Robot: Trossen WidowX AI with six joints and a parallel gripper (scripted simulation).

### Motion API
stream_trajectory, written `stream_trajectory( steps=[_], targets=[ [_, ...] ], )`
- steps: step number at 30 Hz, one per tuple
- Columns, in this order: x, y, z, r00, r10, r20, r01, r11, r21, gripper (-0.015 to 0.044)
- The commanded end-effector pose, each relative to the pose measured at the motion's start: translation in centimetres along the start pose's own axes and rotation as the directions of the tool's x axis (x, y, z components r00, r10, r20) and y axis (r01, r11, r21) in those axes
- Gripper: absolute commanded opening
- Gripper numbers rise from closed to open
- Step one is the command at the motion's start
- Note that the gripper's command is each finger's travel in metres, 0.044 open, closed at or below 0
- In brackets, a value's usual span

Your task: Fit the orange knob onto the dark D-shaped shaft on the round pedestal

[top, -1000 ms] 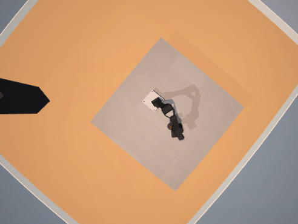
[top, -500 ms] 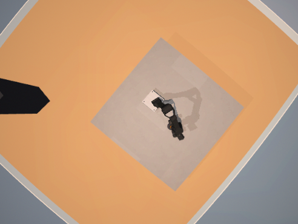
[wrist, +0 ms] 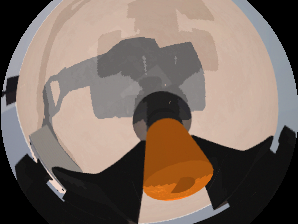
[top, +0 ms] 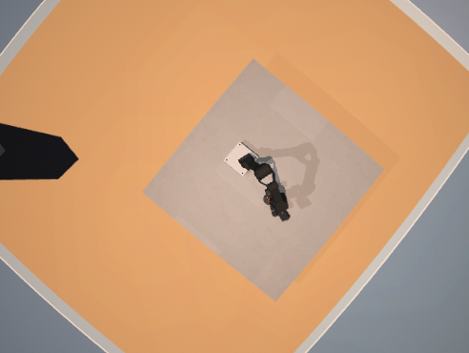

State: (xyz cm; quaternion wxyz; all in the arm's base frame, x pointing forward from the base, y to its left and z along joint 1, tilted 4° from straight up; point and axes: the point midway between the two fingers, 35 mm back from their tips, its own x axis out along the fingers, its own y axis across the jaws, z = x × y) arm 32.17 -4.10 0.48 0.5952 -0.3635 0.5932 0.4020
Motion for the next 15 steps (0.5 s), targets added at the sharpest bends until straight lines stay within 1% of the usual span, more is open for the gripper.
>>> stream_trajectory(
  steps=[1,3,8,15],
  targets=[
    [-0.39,-0.17,0.00,1.000,-0.005,-0.002,0.005,1.000,-0.003,0.0000],
    [-0.40,-0.17,0.00,1.000,-0.005,-0.002,0.004,1.000,-0.029,0.0000],
    [-0.32,-0.31,0.04,1.000,-0.005,-0.002,0.004,0.980,-0.201,0.0000],
    [-0.02,-0.27,0.03,1.000,-0.005,-0.002,0.004,0.977,-0.211,0.0000]
  ],
)
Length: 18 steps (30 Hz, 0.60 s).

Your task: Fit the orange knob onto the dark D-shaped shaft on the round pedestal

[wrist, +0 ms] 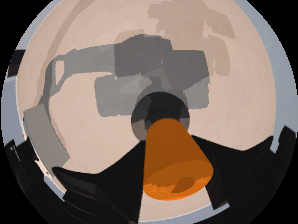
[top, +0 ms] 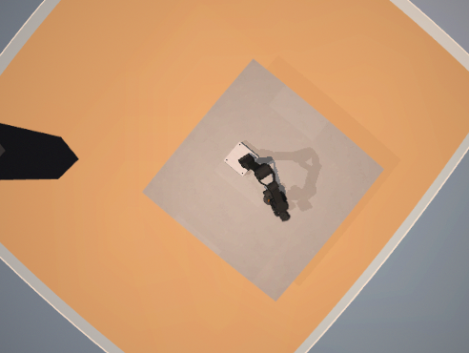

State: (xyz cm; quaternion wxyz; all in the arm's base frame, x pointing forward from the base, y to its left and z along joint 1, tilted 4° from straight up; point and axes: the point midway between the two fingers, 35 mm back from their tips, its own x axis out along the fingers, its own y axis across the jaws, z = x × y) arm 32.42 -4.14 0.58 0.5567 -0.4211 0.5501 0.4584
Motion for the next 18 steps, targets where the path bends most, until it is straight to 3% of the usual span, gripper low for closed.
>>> stream_trajectory(
  steps=[1,18],
  targets=[
    [0.12,-0.03,-0.04,1.000,-0.002,-0.003,0.002,1.000,-0.014,0.0000],
    [0.14,0.30,-0.05,1.000,-0.002,-0.003,0.002,1.000,-0.014,0.0000]
  ],
)
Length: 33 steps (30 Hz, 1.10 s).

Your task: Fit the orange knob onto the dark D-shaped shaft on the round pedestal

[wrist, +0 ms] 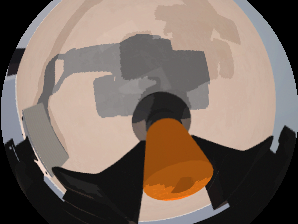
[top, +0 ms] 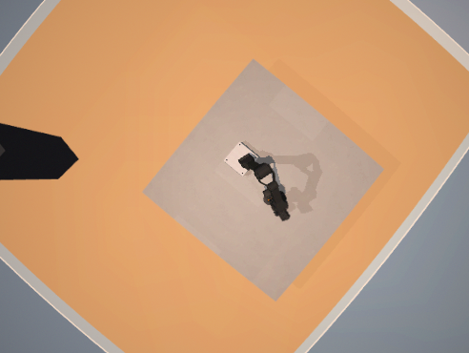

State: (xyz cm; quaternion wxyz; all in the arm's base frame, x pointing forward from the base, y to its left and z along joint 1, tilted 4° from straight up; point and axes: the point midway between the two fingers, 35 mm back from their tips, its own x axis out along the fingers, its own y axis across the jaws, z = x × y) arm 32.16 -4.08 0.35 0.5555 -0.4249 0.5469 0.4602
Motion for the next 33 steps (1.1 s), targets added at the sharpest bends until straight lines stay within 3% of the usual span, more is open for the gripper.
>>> stream_trajectory(
  steps=[1,7,13,33],
  targets=[
    [-0.20,0.01,-0.04,1.000,0.001,-0.003,-0.001,1.000,-0.004,0.0000],
    [-0.52,-0.06,-0.04,1.000,0.001,-0.003,-0.001,1.000,-0.030,0.0000],
    [-0.41,-0.36,-0.04,1.000,0.001,-0.003,-0.002,0.977,-0.212,0.0000],
    [-0.48,-0.58,-0.02,1.000,0.001,-0.003,-0.002,0.977,-0.212,0.0000]
  ],
)
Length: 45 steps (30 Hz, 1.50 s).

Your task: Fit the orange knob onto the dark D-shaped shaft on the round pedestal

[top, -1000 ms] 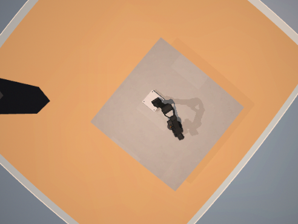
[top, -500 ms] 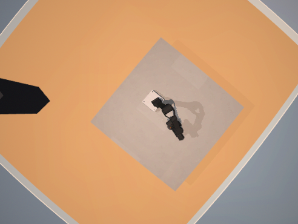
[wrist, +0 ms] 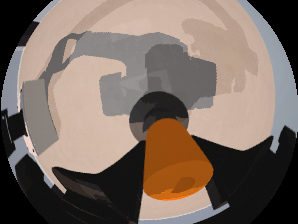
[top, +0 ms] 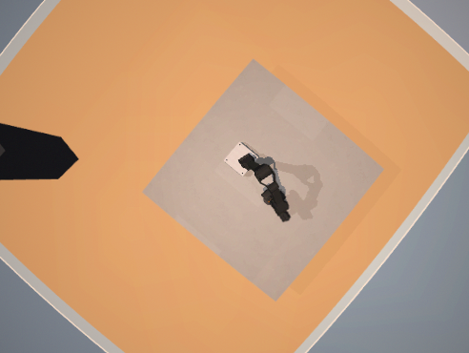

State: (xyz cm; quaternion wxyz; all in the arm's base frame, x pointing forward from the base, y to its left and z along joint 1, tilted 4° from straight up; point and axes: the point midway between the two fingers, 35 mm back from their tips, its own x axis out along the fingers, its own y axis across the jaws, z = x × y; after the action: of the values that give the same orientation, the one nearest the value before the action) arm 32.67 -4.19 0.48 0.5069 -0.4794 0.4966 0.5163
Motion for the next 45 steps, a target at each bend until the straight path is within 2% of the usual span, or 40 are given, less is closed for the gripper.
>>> stream_trajectory(
  steps=[1,9,45],
  targets=[
    [-0.36,0.01,-0.04,1.000,-0.003,-0.003,0.003,1.000,-0.004,0.0000],
    [-0.22,0.32,0.01,1.000,-0.003,-0.003,0.002,0.978,-0.209,0.0000],
    [-0.32,-0.03,-0.01,1.000,-0.003,-0.003,0.002,0.977,-0.212,0.0000]
  ],
)
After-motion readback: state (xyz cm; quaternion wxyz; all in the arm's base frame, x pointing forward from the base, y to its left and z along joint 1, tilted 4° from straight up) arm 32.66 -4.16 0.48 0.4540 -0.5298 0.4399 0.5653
